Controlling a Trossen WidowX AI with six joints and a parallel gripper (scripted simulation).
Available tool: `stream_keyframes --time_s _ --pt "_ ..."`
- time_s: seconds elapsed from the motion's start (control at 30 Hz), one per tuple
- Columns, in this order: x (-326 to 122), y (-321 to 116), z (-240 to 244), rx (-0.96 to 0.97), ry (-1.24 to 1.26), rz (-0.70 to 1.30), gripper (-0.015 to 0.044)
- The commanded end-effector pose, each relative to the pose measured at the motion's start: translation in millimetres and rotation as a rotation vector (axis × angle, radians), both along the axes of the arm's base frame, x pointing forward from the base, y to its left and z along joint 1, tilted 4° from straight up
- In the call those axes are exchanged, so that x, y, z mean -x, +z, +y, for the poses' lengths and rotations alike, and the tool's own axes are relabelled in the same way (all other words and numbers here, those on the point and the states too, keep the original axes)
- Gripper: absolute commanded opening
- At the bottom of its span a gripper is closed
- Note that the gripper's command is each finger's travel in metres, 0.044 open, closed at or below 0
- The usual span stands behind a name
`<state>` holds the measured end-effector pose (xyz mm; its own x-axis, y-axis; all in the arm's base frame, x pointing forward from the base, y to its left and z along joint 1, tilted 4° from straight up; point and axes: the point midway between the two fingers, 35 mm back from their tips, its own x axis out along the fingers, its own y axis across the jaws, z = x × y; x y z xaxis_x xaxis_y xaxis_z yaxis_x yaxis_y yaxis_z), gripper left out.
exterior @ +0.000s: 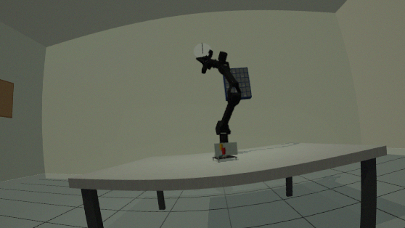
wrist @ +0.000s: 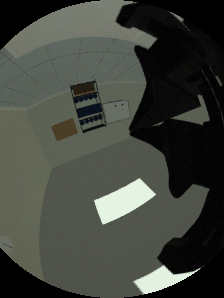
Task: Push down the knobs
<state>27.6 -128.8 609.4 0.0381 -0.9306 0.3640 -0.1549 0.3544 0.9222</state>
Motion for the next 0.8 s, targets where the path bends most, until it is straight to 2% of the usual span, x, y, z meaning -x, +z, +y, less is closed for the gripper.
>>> stream_keyframes --time_s 0.0,0.77 --pt "15.1 -5.9 -9.5 -0.02 0.026 -0.023 0.0" --pt "44.2 -36.8 -71.9 -0.127 0.169 0.007 0.0"
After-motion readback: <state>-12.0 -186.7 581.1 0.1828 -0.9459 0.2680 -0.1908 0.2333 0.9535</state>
